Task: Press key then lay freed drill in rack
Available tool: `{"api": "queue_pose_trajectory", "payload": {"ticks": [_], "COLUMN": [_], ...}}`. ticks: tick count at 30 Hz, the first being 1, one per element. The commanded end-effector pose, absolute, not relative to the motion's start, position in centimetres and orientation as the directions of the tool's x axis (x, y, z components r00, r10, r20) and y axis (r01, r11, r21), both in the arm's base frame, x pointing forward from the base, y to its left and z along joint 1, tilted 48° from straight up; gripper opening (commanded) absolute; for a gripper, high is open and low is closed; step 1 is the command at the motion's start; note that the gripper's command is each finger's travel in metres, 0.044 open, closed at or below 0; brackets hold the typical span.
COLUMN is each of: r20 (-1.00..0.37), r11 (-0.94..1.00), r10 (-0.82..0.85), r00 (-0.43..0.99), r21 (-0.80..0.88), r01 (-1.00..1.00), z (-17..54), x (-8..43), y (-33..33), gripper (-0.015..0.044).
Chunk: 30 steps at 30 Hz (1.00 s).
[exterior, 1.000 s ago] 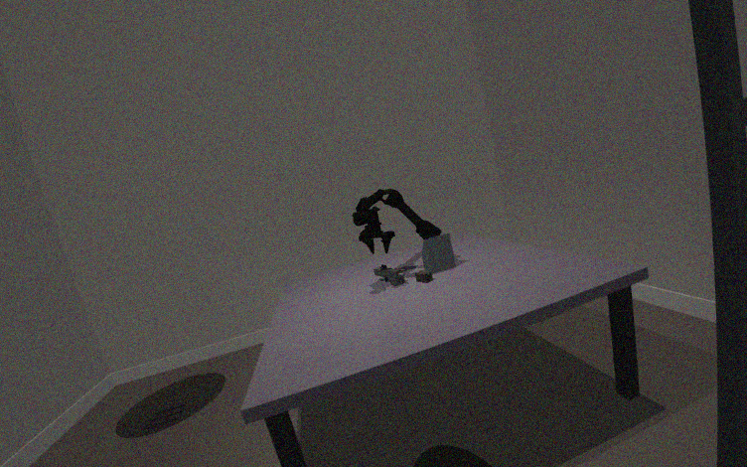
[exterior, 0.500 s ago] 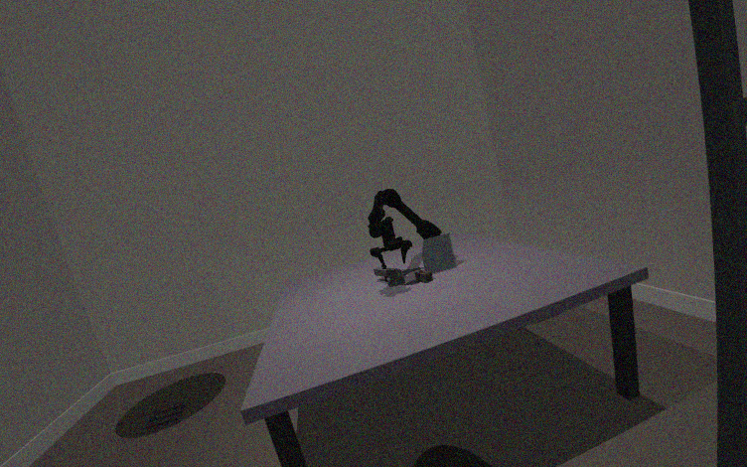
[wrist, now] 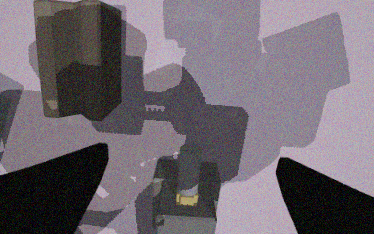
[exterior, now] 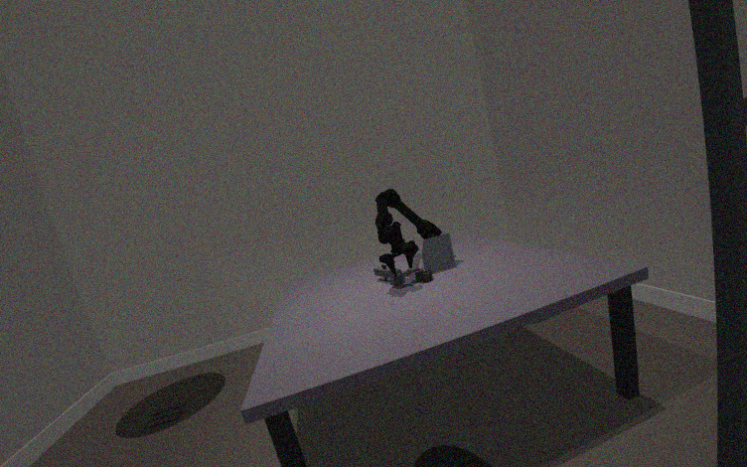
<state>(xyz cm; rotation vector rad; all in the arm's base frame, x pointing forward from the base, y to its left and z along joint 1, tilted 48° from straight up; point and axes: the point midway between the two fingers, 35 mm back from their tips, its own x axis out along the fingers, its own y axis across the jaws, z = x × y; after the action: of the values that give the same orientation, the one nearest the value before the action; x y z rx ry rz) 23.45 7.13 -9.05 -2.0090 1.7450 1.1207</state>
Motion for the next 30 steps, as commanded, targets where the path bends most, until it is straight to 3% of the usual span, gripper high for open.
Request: {"api": "queue_pose_trajectory", "payload": {"ticks": [1, 30], "r20": [-0.685, -0.684], "r11": [-0.255, -0.255], "r10": [-0.729, -0.729], "r00": [-0.019, -0.019], "r21": [0.297, 0.297], "r01": [-0.920, -0.920], "z": [-9.2, -11.0], "x": [23.3, 23.7], "y": [7.1, 3.8], "gripper": [0.0440, 0.0440]}}
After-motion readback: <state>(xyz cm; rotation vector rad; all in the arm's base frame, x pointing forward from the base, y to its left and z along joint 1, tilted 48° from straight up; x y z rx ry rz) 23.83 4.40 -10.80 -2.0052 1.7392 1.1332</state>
